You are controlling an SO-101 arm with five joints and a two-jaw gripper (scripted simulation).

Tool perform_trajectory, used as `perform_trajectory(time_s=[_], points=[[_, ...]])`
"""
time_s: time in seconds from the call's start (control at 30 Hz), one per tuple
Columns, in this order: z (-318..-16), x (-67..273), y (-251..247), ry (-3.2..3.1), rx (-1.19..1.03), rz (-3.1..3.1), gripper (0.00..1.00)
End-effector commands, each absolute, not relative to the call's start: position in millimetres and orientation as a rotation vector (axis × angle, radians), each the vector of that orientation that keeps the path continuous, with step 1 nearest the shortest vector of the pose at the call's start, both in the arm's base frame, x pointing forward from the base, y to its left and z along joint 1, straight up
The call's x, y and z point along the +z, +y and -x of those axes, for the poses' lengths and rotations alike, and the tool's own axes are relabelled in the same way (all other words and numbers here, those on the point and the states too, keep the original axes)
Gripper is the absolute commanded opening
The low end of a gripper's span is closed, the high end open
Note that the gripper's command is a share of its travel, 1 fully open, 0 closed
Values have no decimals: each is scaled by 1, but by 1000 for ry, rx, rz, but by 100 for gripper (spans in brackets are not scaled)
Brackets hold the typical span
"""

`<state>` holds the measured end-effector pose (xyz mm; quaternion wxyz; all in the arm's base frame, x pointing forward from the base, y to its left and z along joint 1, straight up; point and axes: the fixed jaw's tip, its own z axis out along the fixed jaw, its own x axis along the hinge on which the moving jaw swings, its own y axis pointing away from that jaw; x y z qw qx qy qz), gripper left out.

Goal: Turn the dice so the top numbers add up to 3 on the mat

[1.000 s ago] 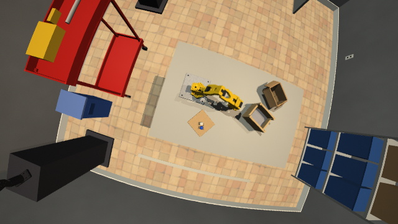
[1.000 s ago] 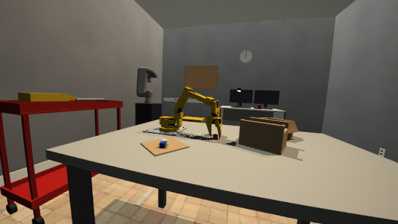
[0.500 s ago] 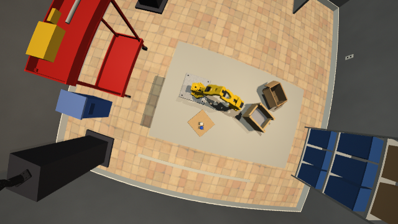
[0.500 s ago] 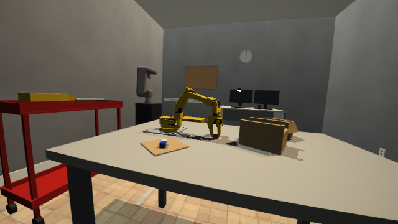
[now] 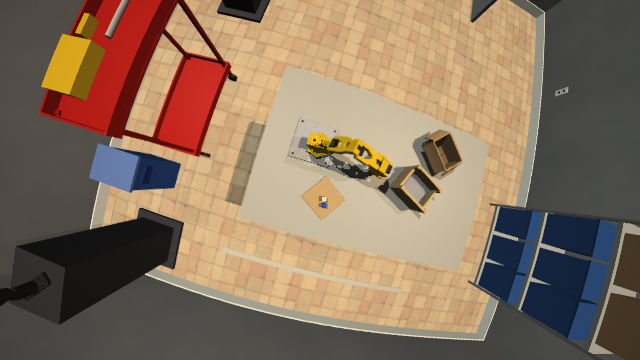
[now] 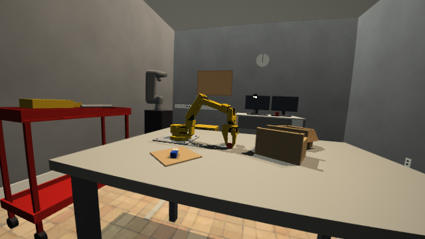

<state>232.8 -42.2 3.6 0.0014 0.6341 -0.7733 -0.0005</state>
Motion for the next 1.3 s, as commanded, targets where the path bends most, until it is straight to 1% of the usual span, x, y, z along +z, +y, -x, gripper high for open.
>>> perform_trajectory(time_s=[0.0, 0.17, 0.47, 0.83, 1.27], points=[[-231, 2, -44, -2423, -20, -1983, 9], [-231, 2, -44, -2423, -20, -1983, 8], [-231, 2, -44, -2423, -20, -1983, 0], [-232, 6, -44, -2423, -20, -1983, 0], [-233, 36, -45, -2423, -20, -1983, 0]])
